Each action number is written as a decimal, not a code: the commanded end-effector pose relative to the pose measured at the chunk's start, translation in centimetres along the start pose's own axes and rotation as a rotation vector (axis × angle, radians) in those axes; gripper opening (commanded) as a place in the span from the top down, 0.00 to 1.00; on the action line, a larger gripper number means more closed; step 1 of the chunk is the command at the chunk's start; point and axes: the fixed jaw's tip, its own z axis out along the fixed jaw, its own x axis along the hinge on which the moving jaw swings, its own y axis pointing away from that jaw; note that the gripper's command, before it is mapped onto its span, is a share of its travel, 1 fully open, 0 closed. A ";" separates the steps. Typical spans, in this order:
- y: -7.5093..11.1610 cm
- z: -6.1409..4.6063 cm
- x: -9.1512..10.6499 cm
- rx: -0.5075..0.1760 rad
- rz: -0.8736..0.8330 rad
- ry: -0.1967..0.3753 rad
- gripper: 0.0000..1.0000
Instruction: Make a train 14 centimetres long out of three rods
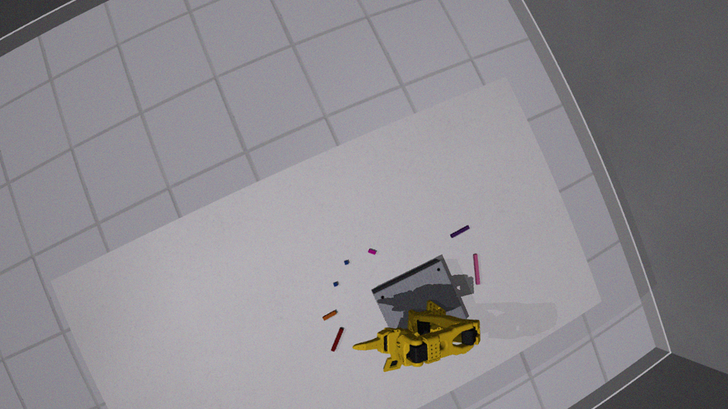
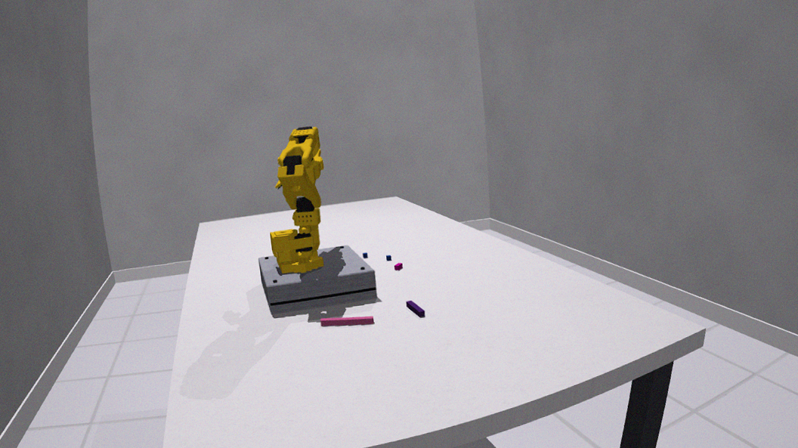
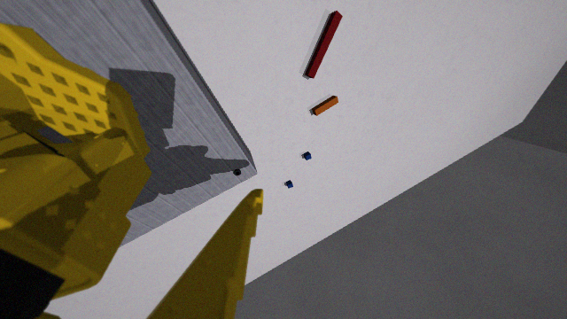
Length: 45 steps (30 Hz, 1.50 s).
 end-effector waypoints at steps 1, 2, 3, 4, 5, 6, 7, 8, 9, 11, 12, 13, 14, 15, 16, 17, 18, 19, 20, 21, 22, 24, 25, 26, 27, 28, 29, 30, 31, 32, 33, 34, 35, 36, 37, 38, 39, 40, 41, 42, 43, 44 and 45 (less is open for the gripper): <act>0.3 0.2 0.1 -0.014 0.002 0.002 0.00; 0.3 0.2 0.1 -0.014 0.002 0.002 0.00; 0.3 0.2 0.1 -0.014 0.002 0.002 0.00; 0.3 0.2 0.1 -0.014 0.003 0.002 0.00; 0.3 0.2 0.2 -0.014 0.004 0.003 0.00; 0.3 0.2 0.2 -0.014 0.008 0.004 0.00; 0.3 0.2 0.3 -0.014 0.015 0.006 0.00; 0.3 0.1 0.4 -0.014 0.026 0.009 0.00; 0.3 0.1 0.6 -0.013 0.041 0.014 0.00; 0.3 0.1 1.2 -0.013 0.084 0.026 0.00; 0.3 0.1 1.5 -0.012 0.112 0.035 0.00; 0.3 0.1 1.9 -0.012 0.143 0.044 0.00; 0.4 0.1 2.3 -0.012 0.178 0.054 0.00; 0.4 0.1 2.8 -0.011 0.215 0.065 0.00; 0.4 0.1 2.8 -0.011 0.215 0.065 0.00; 0.4 0.1 2.8 -0.011 0.215 0.065 0.00; 0.5 0.0 3.3 -0.010 0.255 0.077 0.00; 0.7 0.0 3.8 -0.010 0.296 0.089 0.00; 0.8 -0.1 4.3 -0.009 0.338 0.101 0.00; 1.0 -0.1 4.8 -0.009 0.380 0.114 0.00; 1.1 -0.2 5.3 -0.008 0.421 0.126 0.00; 1.5 -0.3 6.1 -0.007 0.496 0.148 0.00; 1.7 -0.4 6.5 -0.006 0.531 0.158 0.00; 1.9 -0.4 6.8 -0.006 0.563 0.168 0.00; 2.1 -0.5 7.1 -0.006 0.590 0.176 0.00; 2.2 -0.5 7.4 -0.005 0.614 0.183 0.00; 2.4 -0.6 7.6 -0.005 0.634 0.189 0.00; 2.5 -0.6 7.7 -0.005 0.649 0.193 0.00; 2.6 -0.7 7.9 -0.004 0.660 0.196 0.00; 2.6 -0.7 7.9 -0.004 0.668 0.199 0.00; 2.6 -0.7 7.9 -0.004 0.668 0.199 0.00; 2.6 -0.7 7.9 -0.004 0.668 0.199 0.00; 2.6 -0.7 8.0 -0.004 0.672 0.200 0.00; 2.7 -0.7 8.0 -0.004 0.673 0.200 0.00; 2.7 -0.7 8.0 -0.004 0.674 0.200 0.00; 2.7 -0.7 8.0 -0.004 0.674 0.200 0.00; 2.7 -0.7 8.0 -0.004 0.674 0.200 0.00; 2.7 -0.7 8.0 -0.004 0.674 0.200 0.00; 2.7 -0.7 8.0 -0.004 0.674 0.200 0.00; 2.7 -0.7 8.0 -0.004 0.674 0.200 0.00; 2.7 -0.7 8.0 -0.004 0.674 0.200 0.00; 2.7 -0.7 8.0 -0.004 0.674 0.200 0.00; 2.7 -0.7 8.0 -0.004 0.674 0.200 0.00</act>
